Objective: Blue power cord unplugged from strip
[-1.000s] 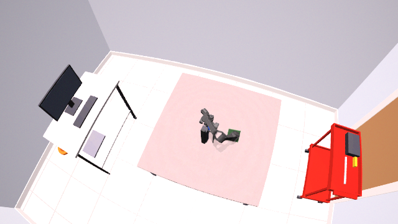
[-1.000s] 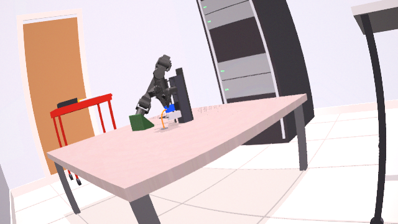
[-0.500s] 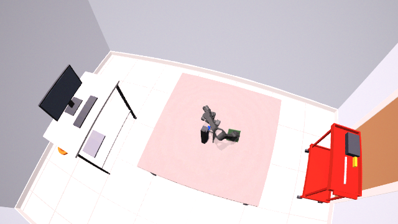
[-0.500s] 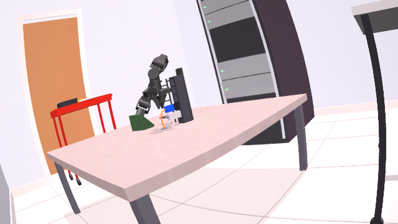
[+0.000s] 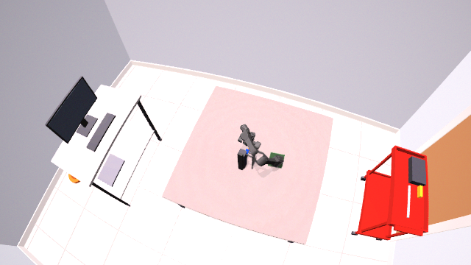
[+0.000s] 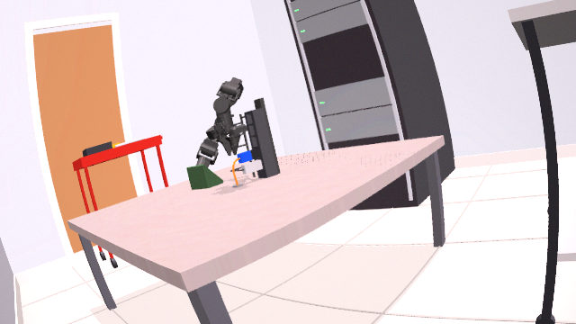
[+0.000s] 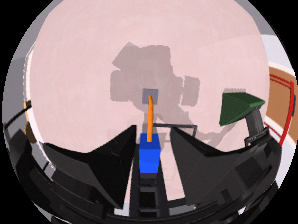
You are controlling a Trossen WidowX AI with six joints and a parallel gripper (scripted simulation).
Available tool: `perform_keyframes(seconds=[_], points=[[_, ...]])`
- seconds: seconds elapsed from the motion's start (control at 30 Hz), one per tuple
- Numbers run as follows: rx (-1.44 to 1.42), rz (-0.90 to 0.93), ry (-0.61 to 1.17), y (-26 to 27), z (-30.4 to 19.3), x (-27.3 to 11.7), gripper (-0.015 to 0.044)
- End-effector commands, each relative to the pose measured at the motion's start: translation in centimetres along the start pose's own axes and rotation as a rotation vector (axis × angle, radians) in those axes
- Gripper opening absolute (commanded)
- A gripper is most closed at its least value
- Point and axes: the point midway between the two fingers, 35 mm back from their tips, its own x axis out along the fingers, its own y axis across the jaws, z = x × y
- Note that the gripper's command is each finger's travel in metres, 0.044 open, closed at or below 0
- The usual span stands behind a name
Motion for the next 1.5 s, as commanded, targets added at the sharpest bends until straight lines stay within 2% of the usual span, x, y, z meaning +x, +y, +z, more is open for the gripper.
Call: perform_keyframes(seconds=[0.0,0.8,1.33,1.43,1.47], points=[[-0.004,-0.001,0.0,0.0,-0.4,-0.1,0.016],[-0.004,-0.002,0.002,0.0,-4.3,0.0,0.016],[-0.004,-0.002,0.003,-0.1,-4.4,1.2,0.016],[-0.006,-0.005,0.001,0.0,-4.3,0.9,0.0081],[-0.006,-0.005,0.001,0.0,-4.3,0.9,0.0075]])
